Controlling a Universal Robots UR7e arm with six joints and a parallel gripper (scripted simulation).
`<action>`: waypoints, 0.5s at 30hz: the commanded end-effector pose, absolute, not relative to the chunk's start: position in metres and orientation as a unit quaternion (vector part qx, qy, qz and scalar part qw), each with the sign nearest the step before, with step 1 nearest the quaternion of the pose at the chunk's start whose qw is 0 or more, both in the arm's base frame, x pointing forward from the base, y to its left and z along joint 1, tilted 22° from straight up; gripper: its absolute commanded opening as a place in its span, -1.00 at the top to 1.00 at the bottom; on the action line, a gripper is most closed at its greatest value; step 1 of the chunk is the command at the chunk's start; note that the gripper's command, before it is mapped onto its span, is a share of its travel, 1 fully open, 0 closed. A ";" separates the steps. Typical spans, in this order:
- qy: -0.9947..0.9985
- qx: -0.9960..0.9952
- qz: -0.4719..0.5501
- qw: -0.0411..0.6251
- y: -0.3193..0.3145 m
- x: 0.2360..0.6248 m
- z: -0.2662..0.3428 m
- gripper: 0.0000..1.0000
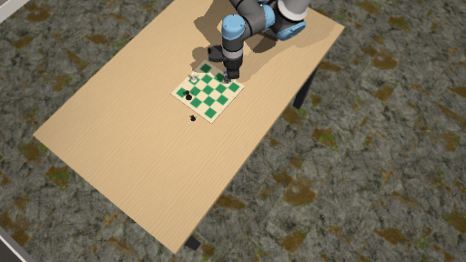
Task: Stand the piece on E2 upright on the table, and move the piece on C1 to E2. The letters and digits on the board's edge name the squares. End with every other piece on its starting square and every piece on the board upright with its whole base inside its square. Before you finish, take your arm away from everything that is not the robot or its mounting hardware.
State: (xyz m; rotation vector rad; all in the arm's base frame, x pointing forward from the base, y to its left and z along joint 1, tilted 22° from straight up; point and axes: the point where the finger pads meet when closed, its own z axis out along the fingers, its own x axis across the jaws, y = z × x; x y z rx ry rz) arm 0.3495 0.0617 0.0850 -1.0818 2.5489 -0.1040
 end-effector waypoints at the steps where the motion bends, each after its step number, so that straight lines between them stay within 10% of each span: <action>1: 0.904 -0.384 -0.037 0.185 0.062 0.350 0.085 1.00; 15: 0.904 -0.384 -0.037 0.185 0.062 0.351 0.082 1.00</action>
